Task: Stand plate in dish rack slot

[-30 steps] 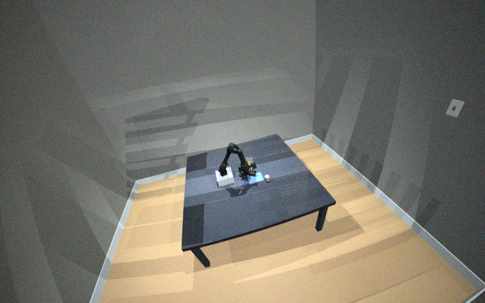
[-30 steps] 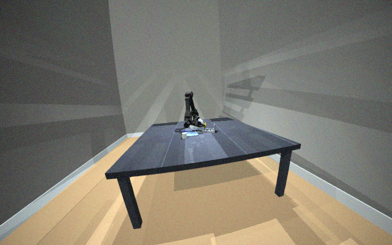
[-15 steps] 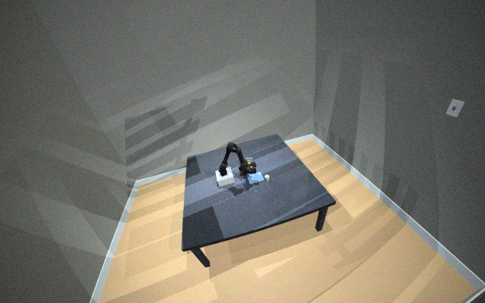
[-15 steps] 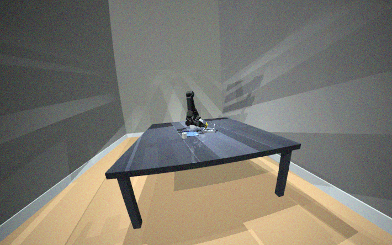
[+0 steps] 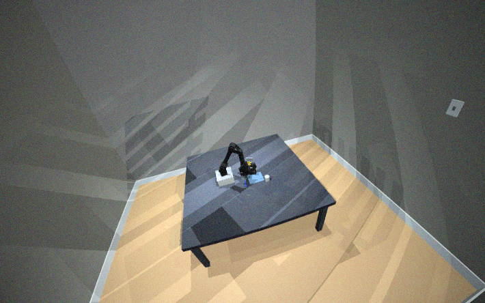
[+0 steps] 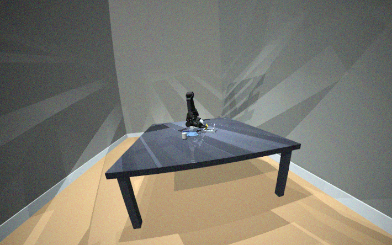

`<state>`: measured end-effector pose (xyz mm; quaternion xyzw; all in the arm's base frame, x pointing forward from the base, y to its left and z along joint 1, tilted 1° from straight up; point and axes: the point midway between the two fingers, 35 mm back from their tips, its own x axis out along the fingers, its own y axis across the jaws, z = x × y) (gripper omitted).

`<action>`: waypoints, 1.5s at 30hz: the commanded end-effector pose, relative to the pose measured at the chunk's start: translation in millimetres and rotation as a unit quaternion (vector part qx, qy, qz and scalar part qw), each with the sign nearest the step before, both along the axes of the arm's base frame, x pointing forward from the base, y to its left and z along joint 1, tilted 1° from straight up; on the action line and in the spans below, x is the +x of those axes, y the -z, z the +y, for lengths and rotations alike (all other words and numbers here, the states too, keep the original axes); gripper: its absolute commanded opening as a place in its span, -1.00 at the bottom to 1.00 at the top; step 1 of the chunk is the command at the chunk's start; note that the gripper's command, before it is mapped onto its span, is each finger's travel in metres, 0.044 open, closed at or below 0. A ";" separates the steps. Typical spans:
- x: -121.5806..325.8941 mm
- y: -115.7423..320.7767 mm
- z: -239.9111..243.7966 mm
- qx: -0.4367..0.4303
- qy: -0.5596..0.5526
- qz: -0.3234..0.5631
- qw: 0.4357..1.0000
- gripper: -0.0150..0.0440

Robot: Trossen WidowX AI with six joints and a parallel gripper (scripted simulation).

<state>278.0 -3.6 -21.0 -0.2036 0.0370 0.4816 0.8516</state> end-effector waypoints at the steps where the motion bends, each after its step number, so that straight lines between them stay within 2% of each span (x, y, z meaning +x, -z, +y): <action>1: 0.3 -0.3 -0.2 0.000 0.000 0.000 1.000 -0.49; 2: 0.3 -0.3 -0.2 0.000 0.000 0.000 1.000 -0.49; 17: 0.0 -0.1 0.0 0.000 0.000 0.000 1.000 0.84; 28: 0.7 -4.8 3.5 0.006 -0.003 0.006 1.000 0.86; 39: 4.6 -108.3 3.2 0.030 0.008 0.015 0.999 0.86; 45: 3.9 -114.5 4.1 0.031 0.009 0.015 0.999 0.86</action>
